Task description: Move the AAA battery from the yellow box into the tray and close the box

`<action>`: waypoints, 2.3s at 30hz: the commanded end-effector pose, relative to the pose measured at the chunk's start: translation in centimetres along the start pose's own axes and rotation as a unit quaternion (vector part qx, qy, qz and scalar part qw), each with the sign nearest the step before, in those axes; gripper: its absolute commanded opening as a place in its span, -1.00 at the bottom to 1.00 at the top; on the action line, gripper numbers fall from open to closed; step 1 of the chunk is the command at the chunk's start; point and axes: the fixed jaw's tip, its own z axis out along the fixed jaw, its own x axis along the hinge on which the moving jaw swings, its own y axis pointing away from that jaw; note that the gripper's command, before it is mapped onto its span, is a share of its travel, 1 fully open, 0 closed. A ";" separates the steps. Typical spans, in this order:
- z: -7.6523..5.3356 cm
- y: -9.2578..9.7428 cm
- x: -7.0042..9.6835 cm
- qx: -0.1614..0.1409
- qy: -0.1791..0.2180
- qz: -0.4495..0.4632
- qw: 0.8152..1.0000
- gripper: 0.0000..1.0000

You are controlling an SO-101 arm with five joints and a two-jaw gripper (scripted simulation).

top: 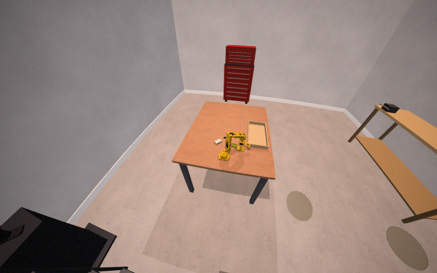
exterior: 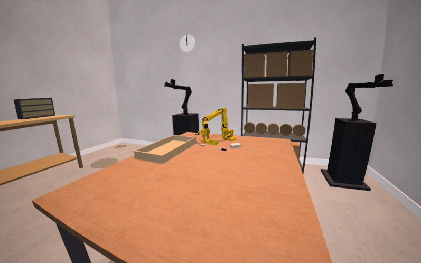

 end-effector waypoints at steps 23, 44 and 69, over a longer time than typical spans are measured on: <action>-0.1 0.1 -0.3 -0.008 -0.008 -0.001 1.000 -0.53; 0.3 -0.2 0.0 -0.008 -0.008 -0.001 1.000 -0.53; 0.3 -0.2 0.0 -0.008 -0.008 -0.001 1.000 -0.52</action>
